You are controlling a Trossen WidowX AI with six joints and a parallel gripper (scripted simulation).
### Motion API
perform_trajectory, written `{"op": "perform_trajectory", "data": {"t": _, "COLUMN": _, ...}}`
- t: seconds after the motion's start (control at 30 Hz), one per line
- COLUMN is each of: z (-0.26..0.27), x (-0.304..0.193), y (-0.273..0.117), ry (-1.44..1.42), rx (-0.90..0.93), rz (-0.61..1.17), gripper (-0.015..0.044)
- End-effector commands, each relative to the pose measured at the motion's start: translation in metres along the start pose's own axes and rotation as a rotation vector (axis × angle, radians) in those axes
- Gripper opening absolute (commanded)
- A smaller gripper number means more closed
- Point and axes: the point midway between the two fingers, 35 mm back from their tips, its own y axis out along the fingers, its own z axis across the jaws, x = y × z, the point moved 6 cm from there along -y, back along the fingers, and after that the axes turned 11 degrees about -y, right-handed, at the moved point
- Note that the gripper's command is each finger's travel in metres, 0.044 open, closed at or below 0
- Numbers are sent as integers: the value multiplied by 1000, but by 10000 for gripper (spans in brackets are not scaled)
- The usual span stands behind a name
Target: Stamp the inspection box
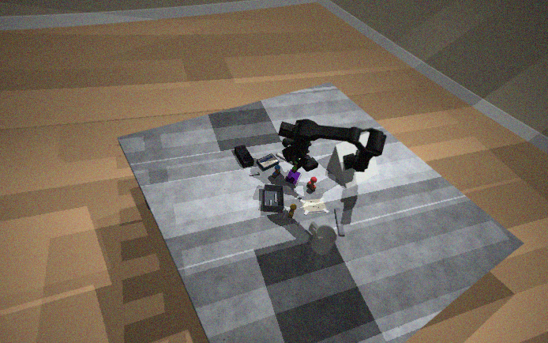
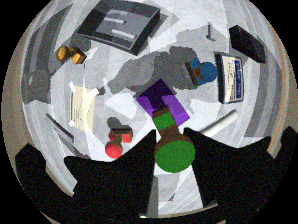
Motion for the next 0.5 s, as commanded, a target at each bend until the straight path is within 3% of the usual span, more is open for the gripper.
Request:
{"op": "perform_trajectory", "data": {"t": 0.0, "z": 1, "x": 1, "y": -6, "ry": -5, "rx": -8, "rz": -2, "gripper": 0}}
{"op": "perform_trajectory", "data": {"t": 0.47, "z": 50, "x": 20, "y": -9, "ry": 335, "rx": -15, "rz": -3, "gripper": 0}}
